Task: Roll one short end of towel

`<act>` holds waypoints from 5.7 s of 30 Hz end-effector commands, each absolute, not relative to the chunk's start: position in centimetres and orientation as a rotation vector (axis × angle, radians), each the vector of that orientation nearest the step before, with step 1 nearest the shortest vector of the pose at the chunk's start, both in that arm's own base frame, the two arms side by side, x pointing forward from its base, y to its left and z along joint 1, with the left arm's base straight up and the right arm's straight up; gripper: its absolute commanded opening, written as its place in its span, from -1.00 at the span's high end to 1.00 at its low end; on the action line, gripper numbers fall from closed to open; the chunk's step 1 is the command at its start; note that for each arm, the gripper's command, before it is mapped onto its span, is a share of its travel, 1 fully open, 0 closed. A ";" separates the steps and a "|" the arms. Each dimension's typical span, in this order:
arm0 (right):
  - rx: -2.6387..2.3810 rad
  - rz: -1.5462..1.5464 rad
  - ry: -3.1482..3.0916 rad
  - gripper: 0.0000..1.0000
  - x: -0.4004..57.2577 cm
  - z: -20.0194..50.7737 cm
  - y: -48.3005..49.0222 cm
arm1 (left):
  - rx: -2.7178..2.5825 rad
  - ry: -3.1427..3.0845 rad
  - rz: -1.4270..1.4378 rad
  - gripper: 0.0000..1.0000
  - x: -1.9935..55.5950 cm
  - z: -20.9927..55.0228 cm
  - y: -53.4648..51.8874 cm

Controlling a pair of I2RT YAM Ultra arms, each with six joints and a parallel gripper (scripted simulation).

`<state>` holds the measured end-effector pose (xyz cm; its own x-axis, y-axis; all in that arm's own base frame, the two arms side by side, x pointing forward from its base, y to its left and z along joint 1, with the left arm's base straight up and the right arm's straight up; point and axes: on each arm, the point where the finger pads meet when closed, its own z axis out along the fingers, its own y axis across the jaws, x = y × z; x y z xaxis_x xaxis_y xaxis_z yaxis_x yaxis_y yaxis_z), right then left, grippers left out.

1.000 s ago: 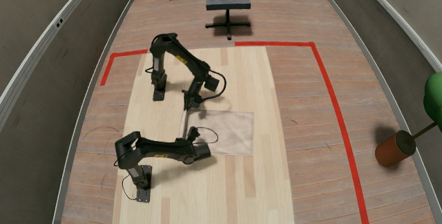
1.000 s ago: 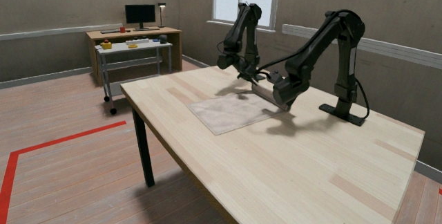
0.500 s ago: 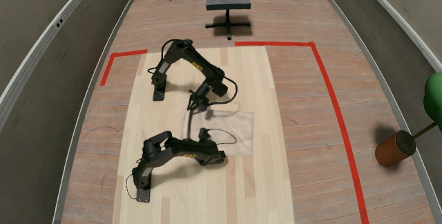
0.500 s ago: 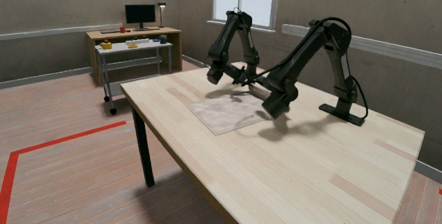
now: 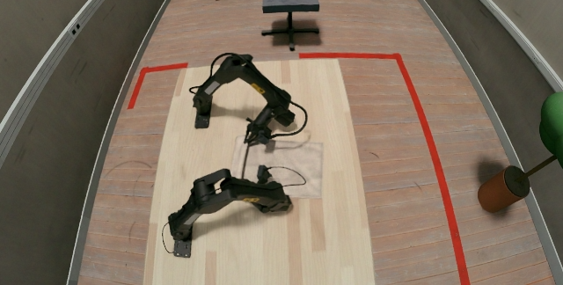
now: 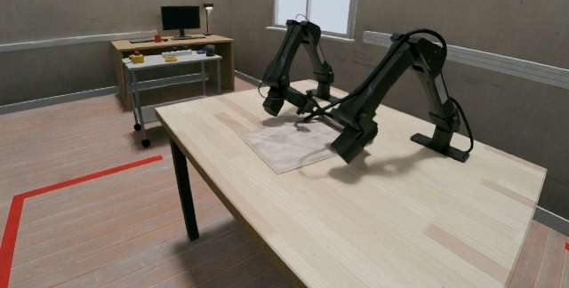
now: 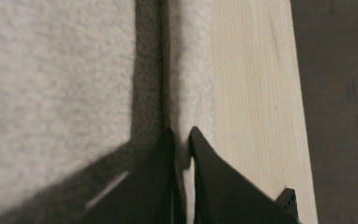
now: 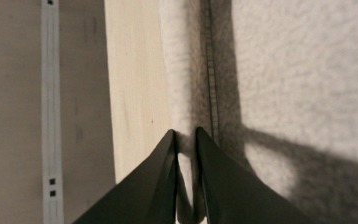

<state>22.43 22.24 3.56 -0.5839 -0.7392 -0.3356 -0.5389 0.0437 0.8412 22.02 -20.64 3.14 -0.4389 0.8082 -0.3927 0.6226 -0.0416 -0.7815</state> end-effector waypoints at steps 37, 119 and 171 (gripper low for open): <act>1.371 -1.569 -2.139 0.13 23.7 3.8 22.0 | -1.565 -2.032 1.489 0.20 22.8 3.8 -20.4; 2.408 -0.852 -2.573 -0.03 23.4 10.0 18.9 | -2.541 -2.365 0.912 0.03 22.5 10.1 -17.1; 2.787 -0.471 -2.638 -0.85 20.7 7.6 22.0 | -2.966 -2.373 0.586 -0.84 19.7 7.7 -20.7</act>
<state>20.47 21.50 6.72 0.1333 -0.7983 -0.5873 -0.9569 0.0507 -0.2861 19.18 -19.94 6.58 0.2533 0.7639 -0.5936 0.9561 -0.1042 0.2738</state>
